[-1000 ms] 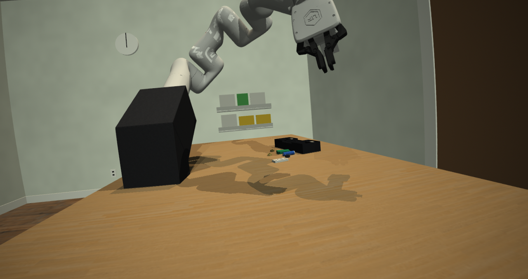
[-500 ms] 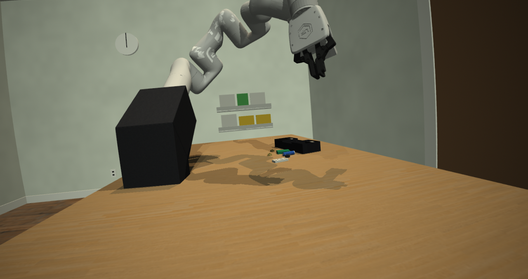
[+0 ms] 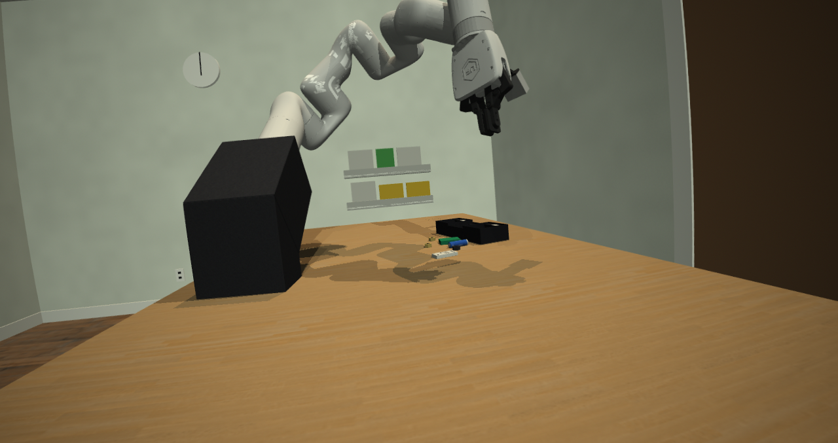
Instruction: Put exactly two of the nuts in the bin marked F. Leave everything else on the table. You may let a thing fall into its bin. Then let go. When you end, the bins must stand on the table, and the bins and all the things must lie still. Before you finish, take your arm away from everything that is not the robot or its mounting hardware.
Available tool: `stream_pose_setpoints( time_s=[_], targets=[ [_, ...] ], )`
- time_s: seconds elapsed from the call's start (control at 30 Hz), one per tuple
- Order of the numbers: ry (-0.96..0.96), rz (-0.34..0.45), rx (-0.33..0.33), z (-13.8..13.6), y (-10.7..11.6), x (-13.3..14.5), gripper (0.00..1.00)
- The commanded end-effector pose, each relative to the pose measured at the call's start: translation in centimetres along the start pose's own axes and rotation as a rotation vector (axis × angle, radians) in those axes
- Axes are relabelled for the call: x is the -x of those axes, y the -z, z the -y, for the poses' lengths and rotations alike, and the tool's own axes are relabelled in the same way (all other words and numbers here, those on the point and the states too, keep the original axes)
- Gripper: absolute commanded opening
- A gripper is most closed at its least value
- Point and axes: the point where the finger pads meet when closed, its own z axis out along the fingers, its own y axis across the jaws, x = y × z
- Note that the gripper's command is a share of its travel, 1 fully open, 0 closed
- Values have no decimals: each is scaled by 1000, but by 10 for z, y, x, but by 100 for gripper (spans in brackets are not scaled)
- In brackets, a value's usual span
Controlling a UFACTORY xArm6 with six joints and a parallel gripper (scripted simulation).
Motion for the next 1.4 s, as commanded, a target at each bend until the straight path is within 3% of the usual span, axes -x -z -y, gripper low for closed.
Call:
stream_pose_setpoints(
  time_s=[0.0,0.5,0.83,0.97,1.27,1.37],
  targets=[
    [-68,-11,-13,27,5,-16,7],
    [-225,-30,-66,83,7,-40,7],
    [-382,-40,-123,140,7,-58,7],
    [-382,-40,-123,140,7,-58,7],
    [-539,-39,-184,194,5,-68,7],
    [-539,-39,-184,198,5,-68,7]
  ],
)
